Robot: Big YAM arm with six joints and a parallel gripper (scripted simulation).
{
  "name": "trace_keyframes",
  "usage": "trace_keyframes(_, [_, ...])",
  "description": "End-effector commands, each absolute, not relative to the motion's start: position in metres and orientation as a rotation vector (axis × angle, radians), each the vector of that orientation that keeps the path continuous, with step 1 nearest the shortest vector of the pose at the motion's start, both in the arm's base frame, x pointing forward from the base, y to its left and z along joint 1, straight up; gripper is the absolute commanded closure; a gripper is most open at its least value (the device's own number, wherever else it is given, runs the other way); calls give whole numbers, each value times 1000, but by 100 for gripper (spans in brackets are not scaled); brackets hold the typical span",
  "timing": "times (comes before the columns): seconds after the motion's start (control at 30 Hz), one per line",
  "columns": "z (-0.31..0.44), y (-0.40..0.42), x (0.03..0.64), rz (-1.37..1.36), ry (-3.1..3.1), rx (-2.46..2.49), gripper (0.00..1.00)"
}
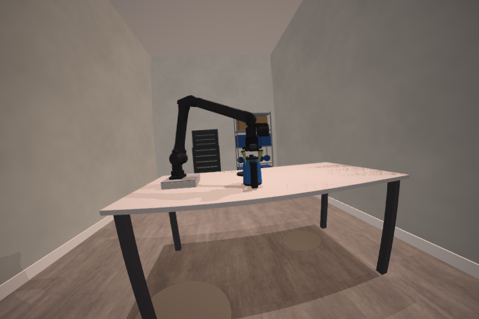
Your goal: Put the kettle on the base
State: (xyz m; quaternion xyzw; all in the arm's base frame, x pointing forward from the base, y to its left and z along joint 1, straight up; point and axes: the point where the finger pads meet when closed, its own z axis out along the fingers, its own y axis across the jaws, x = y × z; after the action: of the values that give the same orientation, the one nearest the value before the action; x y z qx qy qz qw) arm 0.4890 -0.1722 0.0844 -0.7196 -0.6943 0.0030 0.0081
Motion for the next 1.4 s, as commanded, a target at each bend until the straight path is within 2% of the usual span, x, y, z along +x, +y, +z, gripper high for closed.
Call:
trace_keyframes(0.0, [91, -179, 496, -6, -2169, -2285, 26])
trace_keyframes(0.03, [91, -179, 496, -6, -2169, -2285, 26])
trace_keyframes(0.07, [91, -179, 496, -6, -2169, -2285, 100])
trace_keyframes(1.37, [91, -178, 495, -3, -2167, -2279, 100])
